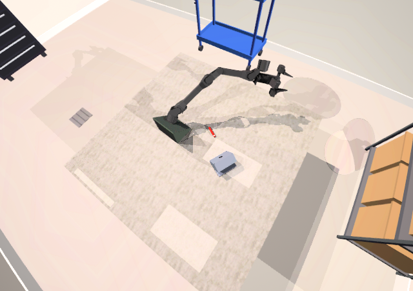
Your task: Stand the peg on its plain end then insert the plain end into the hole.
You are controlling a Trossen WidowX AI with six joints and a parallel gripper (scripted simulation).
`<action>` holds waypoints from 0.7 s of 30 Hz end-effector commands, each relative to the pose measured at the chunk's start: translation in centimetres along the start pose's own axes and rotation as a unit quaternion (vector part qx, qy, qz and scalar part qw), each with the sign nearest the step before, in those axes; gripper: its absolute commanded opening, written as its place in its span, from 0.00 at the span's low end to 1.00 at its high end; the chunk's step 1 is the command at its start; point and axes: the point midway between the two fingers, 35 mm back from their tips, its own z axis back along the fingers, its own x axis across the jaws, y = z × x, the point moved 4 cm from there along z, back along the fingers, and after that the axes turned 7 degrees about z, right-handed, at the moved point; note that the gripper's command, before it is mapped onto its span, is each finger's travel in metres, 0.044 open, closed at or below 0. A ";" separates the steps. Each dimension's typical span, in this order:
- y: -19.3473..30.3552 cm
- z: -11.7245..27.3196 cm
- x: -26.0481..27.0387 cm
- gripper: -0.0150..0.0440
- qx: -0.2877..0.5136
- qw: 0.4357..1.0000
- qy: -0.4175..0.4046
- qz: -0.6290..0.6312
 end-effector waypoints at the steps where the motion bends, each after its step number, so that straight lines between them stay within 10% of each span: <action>1: -0.1 0.0 -0.1 0.98 0.000 1.000 0.002 0.002; 21: -7.5 2.8 -13.1 1.00 0.066 0.947 0.247 0.193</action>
